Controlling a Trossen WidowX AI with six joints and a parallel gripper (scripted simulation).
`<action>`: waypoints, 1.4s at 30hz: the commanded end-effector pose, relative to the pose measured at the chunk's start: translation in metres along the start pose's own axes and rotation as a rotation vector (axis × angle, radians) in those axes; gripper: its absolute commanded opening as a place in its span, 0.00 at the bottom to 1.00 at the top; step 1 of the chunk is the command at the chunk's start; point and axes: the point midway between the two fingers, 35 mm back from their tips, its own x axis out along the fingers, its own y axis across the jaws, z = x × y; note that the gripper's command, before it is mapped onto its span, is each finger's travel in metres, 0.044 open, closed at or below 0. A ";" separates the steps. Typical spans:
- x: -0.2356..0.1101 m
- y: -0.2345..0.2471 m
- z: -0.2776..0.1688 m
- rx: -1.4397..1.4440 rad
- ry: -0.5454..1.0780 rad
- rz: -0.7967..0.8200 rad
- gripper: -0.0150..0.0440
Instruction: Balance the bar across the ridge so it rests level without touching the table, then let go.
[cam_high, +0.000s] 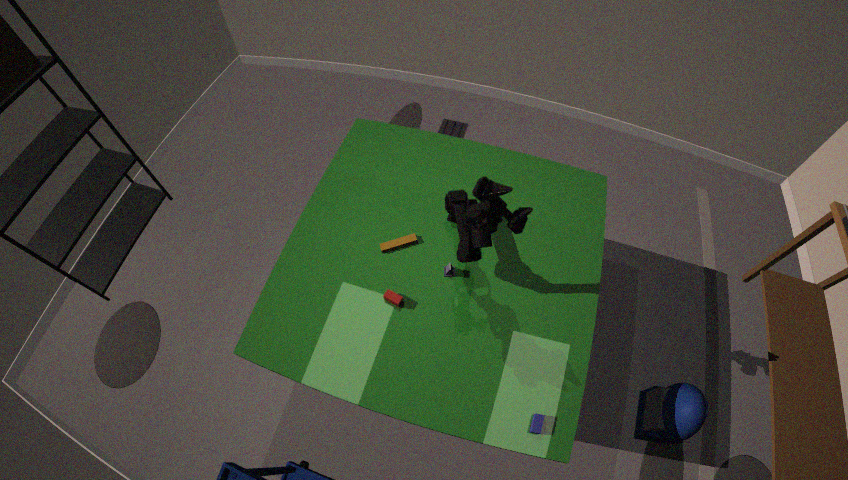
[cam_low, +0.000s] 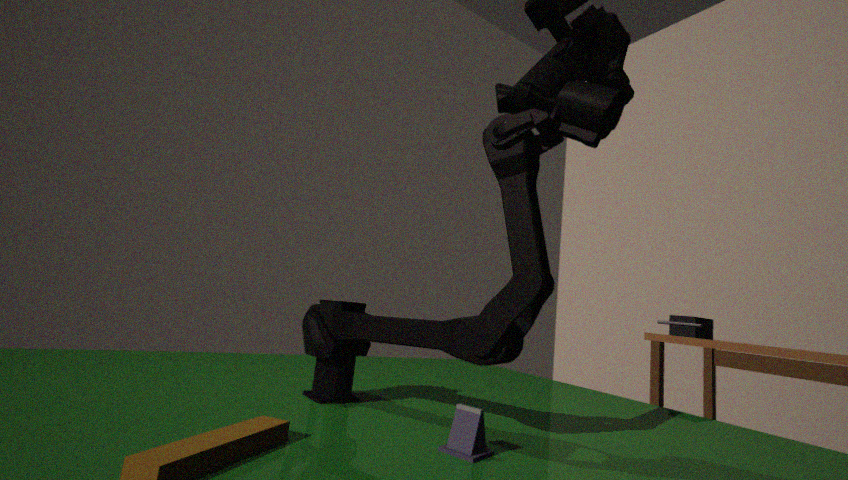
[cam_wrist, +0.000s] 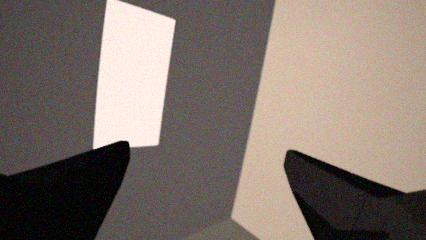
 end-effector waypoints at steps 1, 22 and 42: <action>0.000 0.001 -0.002 -0.004 0.004 0.004 0.89; -0.008 0.114 -0.178 -0.027 0.406 0.432 0.79; -0.093 0.227 -0.281 0.188 0.760 0.828 0.79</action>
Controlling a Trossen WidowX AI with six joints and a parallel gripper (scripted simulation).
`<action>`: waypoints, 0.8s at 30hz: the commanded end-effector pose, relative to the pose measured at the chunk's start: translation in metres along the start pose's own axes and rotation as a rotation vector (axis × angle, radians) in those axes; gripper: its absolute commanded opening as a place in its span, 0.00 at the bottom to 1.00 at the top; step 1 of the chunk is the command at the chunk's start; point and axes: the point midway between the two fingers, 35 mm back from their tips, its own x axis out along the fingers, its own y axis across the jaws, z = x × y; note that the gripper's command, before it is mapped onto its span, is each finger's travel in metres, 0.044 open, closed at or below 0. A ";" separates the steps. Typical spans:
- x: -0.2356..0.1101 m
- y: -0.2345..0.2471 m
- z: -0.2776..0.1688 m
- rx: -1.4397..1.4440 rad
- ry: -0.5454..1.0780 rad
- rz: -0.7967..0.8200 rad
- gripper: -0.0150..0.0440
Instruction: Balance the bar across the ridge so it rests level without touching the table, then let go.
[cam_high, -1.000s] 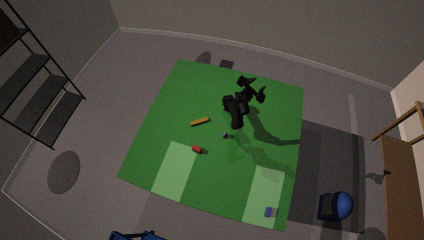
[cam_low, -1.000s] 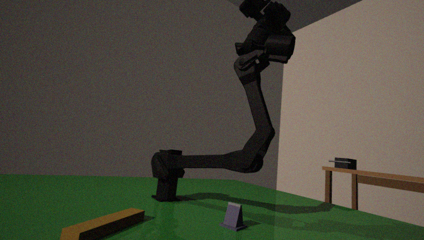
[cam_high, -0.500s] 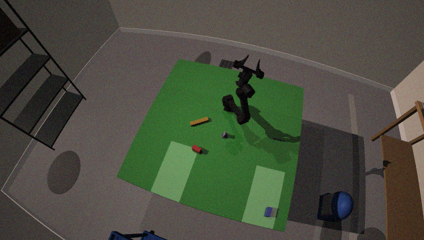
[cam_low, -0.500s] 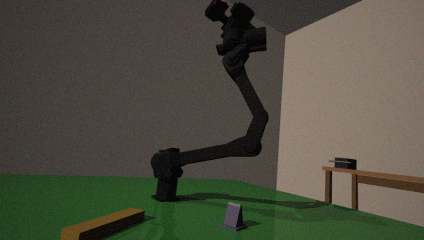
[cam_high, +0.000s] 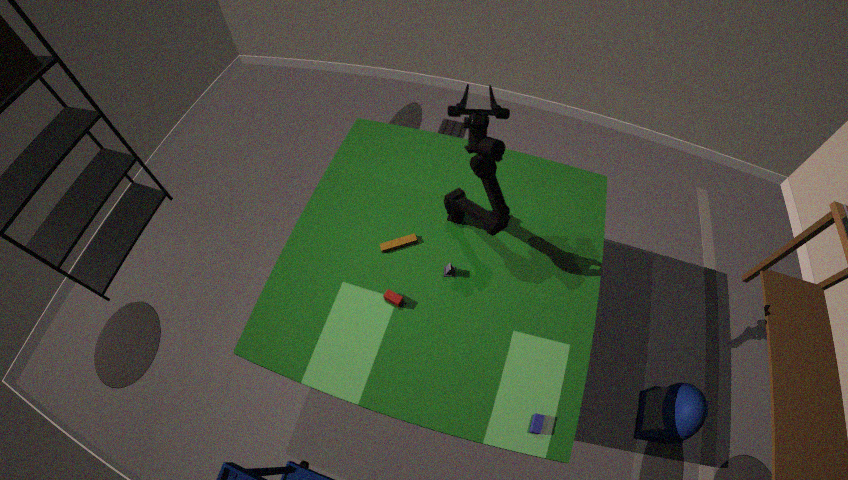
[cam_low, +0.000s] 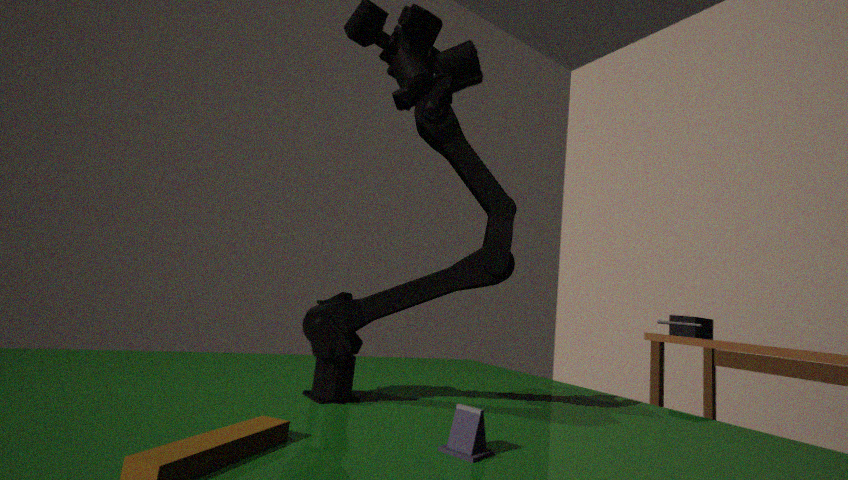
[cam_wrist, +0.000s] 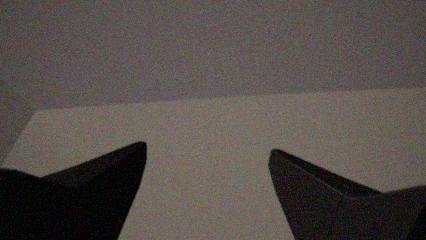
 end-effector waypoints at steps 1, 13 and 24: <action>0.010 0.027 -0.024 0.039 0.064 0.100 0.79; 0.018 0.121 -0.088 0.158 0.272 0.406 0.79; -0.009 0.212 -0.128 0.241 0.451 0.703 0.79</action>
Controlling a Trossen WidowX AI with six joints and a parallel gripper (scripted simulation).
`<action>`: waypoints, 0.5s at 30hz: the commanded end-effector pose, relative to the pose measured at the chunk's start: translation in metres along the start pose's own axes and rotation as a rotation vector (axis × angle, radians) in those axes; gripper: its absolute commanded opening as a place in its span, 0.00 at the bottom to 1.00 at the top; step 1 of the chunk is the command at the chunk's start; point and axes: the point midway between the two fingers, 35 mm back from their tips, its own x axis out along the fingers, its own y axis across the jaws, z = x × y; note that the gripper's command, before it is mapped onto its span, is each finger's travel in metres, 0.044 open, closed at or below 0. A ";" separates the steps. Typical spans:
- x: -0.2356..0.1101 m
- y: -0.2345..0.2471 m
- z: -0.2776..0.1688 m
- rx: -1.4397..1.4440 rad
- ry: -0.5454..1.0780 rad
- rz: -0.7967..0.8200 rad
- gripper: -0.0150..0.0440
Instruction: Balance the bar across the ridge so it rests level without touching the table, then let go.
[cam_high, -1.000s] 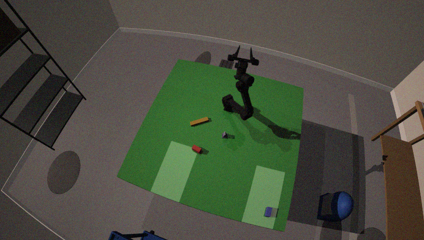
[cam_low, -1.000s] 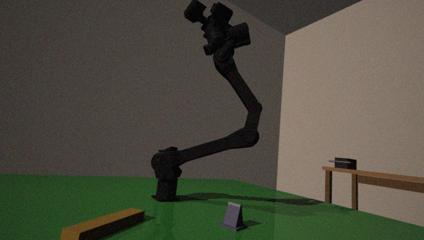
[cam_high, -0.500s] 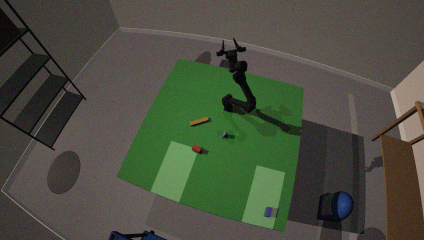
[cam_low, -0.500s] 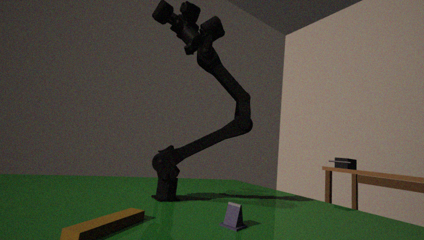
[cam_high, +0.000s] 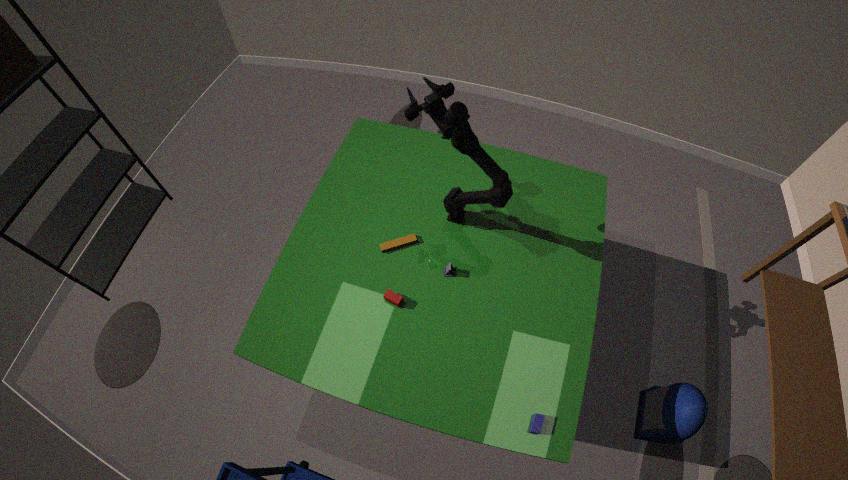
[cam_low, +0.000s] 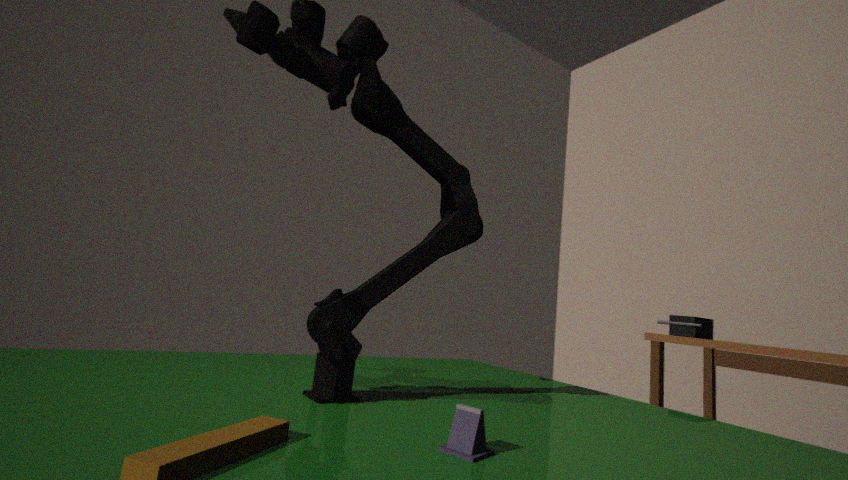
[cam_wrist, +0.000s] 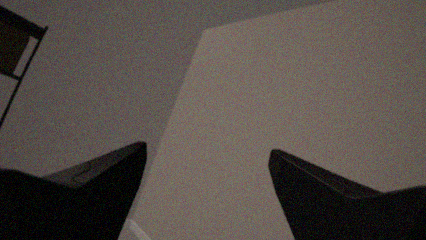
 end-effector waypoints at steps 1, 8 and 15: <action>0.013 0.033 -0.022 0.026 0.073 0.119 0.79; 0.023 0.090 -0.054 0.062 0.199 0.306 0.79; 0.019 0.148 -0.084 0.084 0.332 0.490 0.79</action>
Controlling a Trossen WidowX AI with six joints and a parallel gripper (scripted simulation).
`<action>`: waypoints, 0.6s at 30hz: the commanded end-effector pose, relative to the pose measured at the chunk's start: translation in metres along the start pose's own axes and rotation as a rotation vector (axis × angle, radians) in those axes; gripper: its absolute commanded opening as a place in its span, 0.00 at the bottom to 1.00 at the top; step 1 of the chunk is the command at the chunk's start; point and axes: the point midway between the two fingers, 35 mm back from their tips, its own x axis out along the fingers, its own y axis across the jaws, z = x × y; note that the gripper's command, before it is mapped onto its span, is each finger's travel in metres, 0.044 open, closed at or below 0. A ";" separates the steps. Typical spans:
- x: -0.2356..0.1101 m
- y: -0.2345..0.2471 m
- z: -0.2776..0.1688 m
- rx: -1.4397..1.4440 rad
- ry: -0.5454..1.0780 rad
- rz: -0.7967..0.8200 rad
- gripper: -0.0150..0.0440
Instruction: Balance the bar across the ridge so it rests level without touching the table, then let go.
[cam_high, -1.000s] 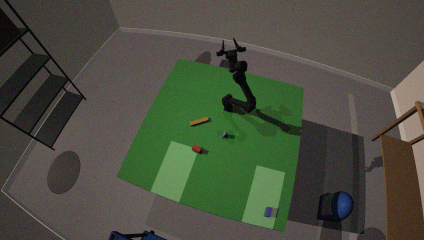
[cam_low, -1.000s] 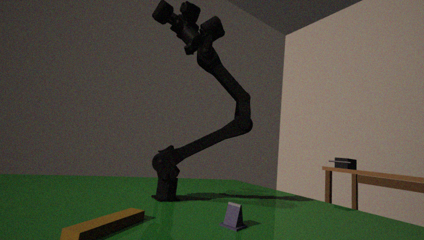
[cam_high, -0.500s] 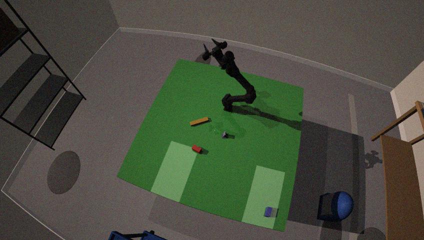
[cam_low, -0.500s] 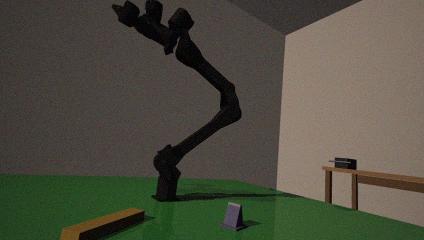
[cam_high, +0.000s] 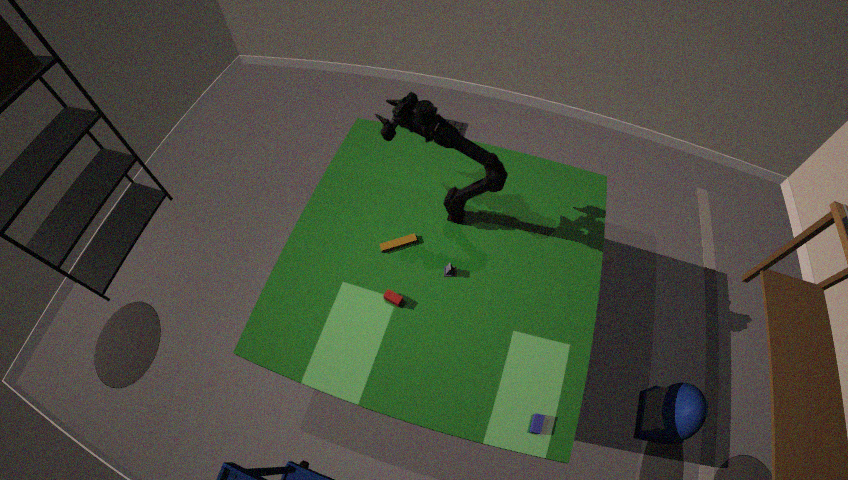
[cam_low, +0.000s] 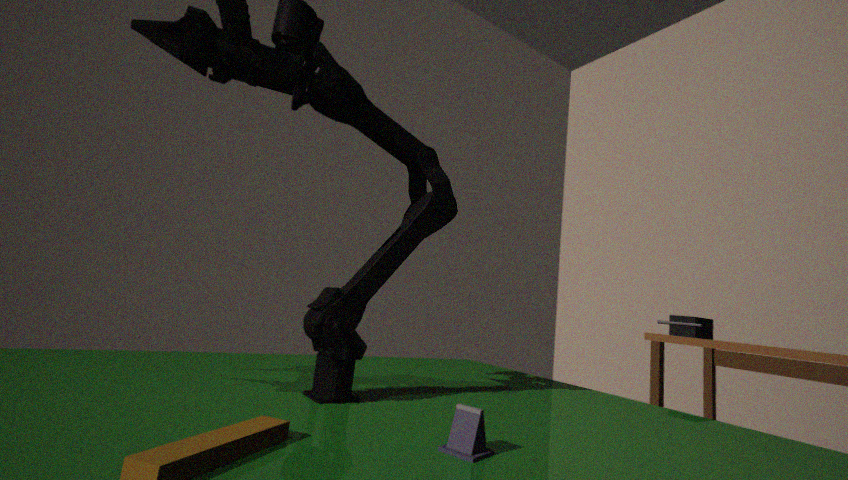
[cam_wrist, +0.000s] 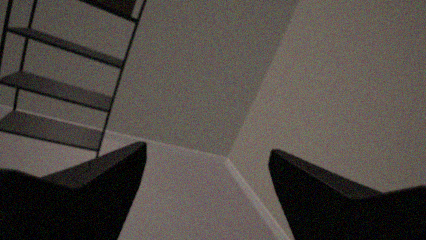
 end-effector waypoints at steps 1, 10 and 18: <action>0.014 0.033 -0.020 0.013 0.083 0.112 0.79; 0.027 0.104 -0.060 0.016 0.261 0.327 0.79; 0.022 0.157 -0.084 -0.019 0.369 0.480 0.79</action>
